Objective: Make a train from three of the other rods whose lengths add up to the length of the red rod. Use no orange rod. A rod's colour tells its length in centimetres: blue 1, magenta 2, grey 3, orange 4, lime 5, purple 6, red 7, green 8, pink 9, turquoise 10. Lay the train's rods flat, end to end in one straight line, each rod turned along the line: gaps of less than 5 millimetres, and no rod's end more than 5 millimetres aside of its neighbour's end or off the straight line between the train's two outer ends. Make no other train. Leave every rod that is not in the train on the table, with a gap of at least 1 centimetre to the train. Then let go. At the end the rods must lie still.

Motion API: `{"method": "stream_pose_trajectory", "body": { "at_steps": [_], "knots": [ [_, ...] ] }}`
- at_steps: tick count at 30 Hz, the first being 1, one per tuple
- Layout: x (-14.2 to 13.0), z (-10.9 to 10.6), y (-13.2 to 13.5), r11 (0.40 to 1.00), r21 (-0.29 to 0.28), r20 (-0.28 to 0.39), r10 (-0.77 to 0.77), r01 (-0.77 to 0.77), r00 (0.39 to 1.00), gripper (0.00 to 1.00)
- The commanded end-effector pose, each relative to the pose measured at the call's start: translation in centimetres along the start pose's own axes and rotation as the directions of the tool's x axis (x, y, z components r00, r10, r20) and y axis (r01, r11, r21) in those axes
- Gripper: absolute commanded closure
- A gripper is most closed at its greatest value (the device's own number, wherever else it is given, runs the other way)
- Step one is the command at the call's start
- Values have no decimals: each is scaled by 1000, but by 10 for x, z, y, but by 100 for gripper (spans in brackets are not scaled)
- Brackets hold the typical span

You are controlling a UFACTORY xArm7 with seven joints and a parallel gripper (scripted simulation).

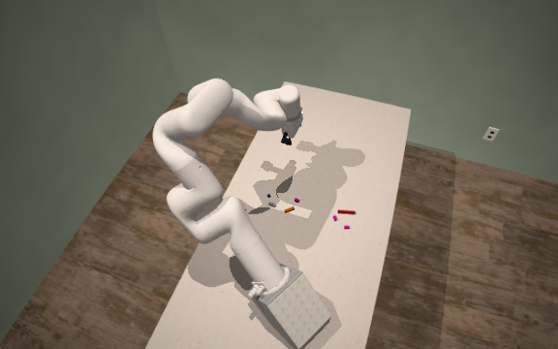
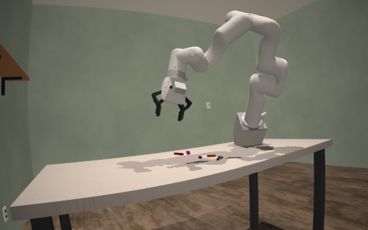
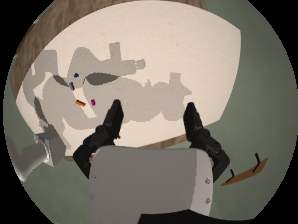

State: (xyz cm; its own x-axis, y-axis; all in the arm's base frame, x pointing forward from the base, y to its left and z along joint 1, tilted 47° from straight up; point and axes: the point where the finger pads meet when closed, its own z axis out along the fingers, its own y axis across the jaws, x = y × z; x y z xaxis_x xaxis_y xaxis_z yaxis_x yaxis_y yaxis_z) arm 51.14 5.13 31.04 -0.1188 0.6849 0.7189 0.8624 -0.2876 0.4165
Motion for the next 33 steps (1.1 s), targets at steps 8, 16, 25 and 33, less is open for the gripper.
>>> {"method": "stream_pose_trajectory", "body": {
  "at_steps": [8, 16, 25, 33],
  "knots": [
    [0, -2, 2, 1000, -5, 0, 0, 0, 1000, 0],
    [0, -2, 2, 1000, -5, 0, 0, 0, 1000, 0],
    [-14, 6, -7, 993, 17, 15, 120, -120, 993, 0],
    [-41, 18, -24, 939, 45, 53, 338, -341, 940, 0]
  ]
}}
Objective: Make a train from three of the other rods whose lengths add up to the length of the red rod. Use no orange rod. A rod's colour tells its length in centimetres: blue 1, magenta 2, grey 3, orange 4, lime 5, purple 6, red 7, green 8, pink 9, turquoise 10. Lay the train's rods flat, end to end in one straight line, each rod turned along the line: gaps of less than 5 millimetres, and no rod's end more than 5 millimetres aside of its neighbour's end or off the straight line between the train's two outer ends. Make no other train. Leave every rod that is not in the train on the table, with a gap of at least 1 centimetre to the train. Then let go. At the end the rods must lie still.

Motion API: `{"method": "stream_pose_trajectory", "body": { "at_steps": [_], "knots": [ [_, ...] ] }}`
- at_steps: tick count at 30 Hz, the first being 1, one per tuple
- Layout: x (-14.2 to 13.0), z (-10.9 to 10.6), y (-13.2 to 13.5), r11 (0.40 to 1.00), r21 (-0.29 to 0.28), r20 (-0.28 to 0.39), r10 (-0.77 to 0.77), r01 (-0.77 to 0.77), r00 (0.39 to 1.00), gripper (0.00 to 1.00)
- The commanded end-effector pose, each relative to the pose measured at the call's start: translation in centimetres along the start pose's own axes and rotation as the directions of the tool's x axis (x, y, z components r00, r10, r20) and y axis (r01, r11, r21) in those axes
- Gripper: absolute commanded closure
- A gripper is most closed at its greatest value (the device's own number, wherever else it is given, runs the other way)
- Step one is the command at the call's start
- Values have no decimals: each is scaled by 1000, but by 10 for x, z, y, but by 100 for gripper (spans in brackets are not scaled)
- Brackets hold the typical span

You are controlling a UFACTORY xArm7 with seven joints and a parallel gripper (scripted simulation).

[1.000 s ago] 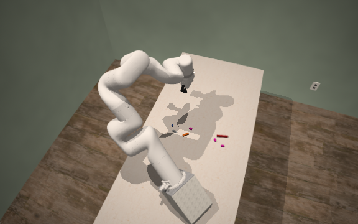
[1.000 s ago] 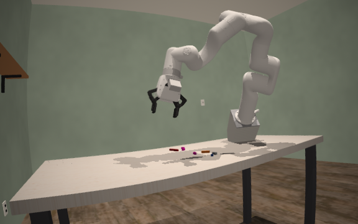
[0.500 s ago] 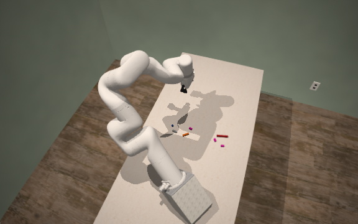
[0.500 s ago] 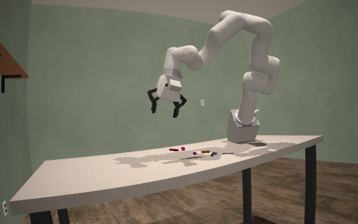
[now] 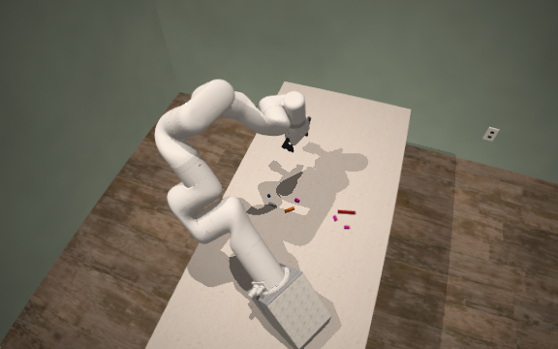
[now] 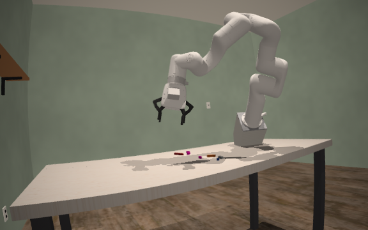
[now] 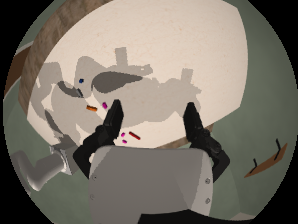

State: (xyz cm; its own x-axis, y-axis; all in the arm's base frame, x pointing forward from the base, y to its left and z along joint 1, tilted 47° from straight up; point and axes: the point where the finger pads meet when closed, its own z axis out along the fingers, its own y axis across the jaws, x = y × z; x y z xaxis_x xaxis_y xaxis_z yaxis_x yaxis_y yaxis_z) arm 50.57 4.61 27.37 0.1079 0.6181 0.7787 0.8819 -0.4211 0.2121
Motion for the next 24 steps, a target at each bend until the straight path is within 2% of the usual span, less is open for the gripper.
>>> {"method": "stream_pose_trajectory", "body": {
  "at_steps": [1, 3, 12, 16, 18, 19, 24],
  "knots": [
    [-13, 5, -2, 994, 15, 16, 104, -104, 994, 0],
    [-27, 11, -7, 977, 26, 34, 213, -213, 977, 0],
    [-61, 23, -19, 889, 38, 79, 453, -456, 888, 0],
    [-76, 27, -25, 828, 36, 99, 554, -560, 826, 0],
    [-76, 27, -25, 828, 36, 99, 554, -560, 826, 0],
    [-87, 30, -29, 776, 32, 114, 624, -630, 773, 0],
    [-104, 35, -36, 684, 21, 135, 721, -729, 680, 0]
  ]
}}
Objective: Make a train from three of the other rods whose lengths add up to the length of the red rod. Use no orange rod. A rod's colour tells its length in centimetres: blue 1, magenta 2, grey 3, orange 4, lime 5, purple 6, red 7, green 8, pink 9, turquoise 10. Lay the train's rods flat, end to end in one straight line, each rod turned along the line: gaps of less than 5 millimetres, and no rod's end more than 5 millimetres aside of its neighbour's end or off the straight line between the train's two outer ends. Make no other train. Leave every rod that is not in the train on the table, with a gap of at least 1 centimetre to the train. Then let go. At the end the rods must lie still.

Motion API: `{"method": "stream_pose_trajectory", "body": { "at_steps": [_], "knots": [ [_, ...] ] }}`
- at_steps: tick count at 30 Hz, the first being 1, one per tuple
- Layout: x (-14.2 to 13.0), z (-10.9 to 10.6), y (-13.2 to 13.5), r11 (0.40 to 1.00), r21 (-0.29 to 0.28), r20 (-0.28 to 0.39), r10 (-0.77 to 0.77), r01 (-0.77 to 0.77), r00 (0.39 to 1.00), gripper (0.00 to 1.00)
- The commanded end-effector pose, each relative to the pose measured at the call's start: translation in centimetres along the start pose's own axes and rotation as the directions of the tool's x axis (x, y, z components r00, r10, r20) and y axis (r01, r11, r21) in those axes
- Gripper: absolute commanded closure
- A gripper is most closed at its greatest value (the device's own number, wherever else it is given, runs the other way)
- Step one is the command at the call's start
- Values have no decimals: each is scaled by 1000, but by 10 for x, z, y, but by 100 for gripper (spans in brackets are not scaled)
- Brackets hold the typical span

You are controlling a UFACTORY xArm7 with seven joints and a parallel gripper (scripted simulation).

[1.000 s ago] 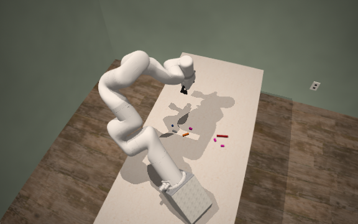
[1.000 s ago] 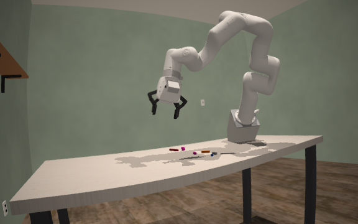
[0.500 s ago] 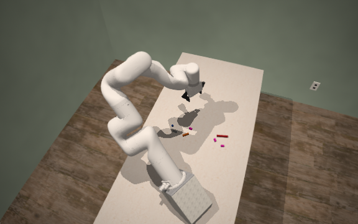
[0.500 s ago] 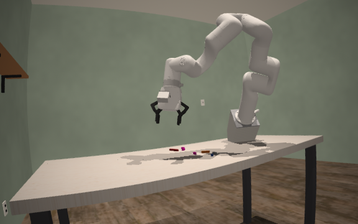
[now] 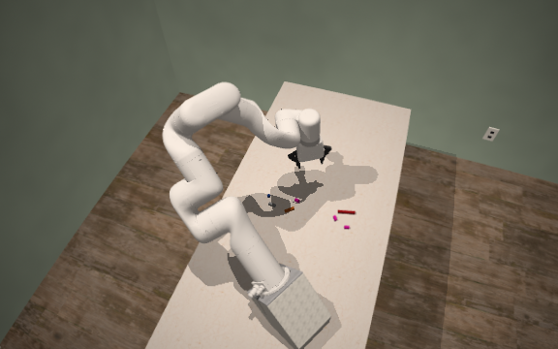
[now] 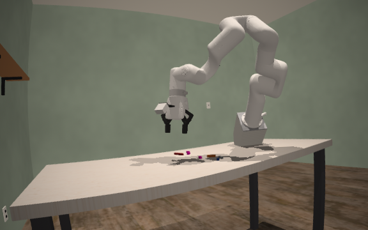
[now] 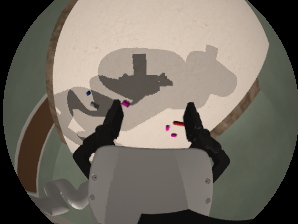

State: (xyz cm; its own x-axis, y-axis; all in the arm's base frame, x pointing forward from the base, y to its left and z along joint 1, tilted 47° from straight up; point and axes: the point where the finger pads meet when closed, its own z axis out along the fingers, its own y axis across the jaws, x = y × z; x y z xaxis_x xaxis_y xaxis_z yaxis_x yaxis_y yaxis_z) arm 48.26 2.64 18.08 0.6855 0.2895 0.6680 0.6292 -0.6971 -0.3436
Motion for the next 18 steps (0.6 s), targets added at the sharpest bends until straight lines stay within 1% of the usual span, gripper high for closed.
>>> {"method": "stream_pose_trajectory", "body": {
  "at_steps": [1, 5, 9, 11, 12, 15, 18],
  "knots": [
    [-19, 6, 8, 986, 8, 24, 164, -165, 986, 0],
    [-35, 11, 12, 959, 8, 39, 282, -282, 959, 0],
    [-50, 15, 16, 918, 5, 53, 395, -396, 917, 0],
    [-50, 15, 16, 918, 5, 53, 395, -396, 917, 0],
    [-61, 18, 19, 880, 1, 63, 474, -475, 878, 0],
    [-70, 21, 21, 842, -3, 70, 539, -540, 840, 0],
    [-82, 23, 24, 789, -10, 77, 614, -615, 786, 0]
  ]
}}
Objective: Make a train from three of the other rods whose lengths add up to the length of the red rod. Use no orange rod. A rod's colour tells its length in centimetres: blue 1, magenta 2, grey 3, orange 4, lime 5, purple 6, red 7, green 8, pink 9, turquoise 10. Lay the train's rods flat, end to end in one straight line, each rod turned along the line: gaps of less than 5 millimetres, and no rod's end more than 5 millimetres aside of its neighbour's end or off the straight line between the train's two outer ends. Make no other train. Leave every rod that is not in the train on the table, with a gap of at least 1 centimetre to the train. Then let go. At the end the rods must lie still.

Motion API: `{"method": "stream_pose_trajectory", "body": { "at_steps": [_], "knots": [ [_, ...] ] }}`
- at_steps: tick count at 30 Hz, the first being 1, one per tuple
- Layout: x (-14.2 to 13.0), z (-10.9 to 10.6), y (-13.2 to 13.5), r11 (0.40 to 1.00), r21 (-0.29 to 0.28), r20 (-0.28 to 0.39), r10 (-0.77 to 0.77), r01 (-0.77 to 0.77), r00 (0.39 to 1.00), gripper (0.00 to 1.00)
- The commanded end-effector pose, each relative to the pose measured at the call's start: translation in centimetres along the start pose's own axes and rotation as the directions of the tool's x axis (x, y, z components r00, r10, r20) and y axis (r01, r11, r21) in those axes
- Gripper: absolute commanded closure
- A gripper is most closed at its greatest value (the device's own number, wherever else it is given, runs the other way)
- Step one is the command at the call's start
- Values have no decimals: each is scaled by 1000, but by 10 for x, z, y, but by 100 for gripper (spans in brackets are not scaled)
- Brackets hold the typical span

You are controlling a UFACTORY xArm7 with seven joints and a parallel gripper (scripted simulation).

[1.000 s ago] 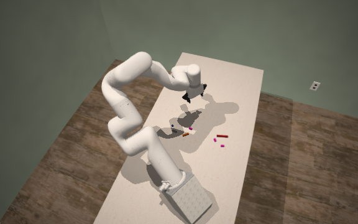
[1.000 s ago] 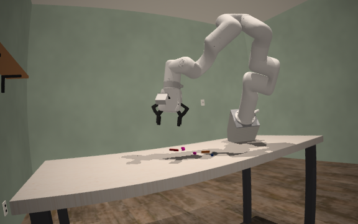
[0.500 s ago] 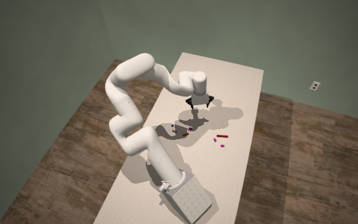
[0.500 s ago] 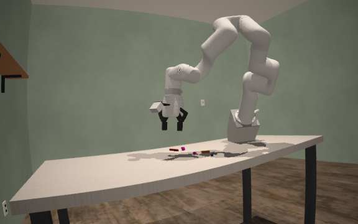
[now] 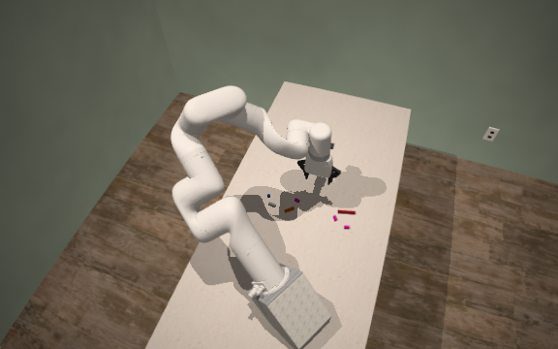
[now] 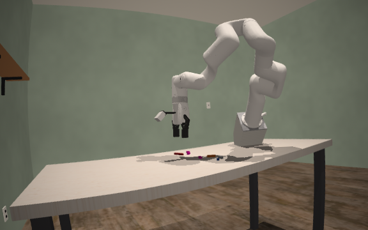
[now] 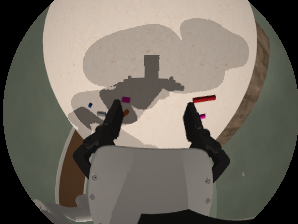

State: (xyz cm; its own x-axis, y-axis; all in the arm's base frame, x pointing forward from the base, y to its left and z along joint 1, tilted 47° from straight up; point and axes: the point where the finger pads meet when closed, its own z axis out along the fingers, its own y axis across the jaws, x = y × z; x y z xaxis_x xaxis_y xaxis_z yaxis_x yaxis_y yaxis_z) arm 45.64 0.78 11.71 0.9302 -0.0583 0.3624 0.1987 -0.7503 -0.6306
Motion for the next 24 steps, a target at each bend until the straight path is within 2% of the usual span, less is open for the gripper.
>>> {"method": "stream_pose_trajectory", "body": {
  "at_steps": [1, 8, 10, 11, 16, 24],
  "knots": [
    [-13, 5, 15, 986, 2, 18, 166, -166, 986, 0],
    [-33, 11, 33, 929, -5, 34, 370, -370, 929, 0],
    [-33, 11, 33, 929, -5, 34, 370, -370, 929, 0],
    [-42, 13, 40, 893, -9, 39, 451, -451, 892, 0],
    [-55, 17, 51, 823, -16, 44, 568, -568, 822, 0],
    [-79, 21, 69, 661, -29, 49, 750, -750, 660, 0]
  ]
}}
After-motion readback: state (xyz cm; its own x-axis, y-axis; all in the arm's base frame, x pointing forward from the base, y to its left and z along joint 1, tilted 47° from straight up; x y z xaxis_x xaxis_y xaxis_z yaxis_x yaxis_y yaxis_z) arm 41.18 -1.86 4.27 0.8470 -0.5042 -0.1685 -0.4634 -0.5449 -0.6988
